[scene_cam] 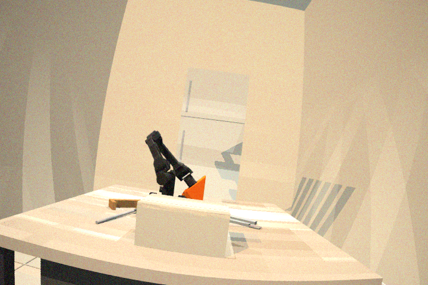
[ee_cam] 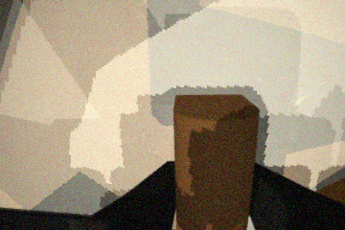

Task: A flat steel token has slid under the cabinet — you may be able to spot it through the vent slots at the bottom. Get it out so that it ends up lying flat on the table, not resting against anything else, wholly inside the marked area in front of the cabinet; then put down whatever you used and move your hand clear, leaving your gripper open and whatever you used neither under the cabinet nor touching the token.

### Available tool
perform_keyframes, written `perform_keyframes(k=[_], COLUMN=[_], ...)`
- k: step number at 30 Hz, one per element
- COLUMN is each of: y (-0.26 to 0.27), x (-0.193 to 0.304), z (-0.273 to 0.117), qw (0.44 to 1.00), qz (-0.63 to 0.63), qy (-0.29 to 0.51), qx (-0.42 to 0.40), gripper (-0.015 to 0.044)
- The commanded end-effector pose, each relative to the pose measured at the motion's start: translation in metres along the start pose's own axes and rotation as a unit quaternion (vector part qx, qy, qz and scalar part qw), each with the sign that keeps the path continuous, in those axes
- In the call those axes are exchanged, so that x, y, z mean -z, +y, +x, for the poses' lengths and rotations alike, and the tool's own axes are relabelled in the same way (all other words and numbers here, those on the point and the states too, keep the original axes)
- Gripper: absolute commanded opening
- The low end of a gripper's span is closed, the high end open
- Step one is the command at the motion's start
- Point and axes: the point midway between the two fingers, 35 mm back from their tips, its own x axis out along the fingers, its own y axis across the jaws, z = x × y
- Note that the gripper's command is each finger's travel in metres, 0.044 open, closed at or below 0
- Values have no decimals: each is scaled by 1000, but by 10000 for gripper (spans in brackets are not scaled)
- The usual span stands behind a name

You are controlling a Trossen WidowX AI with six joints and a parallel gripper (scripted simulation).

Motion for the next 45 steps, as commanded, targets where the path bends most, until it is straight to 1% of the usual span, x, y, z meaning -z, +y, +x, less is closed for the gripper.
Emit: perform_keyframes(k=[1,45], y=[0,2], x=[6,55], z=[0,-1], qw=[1000,1000], qz=[2,3], qy=[0,1], qx=[-1,-1], gripper=[0,0])
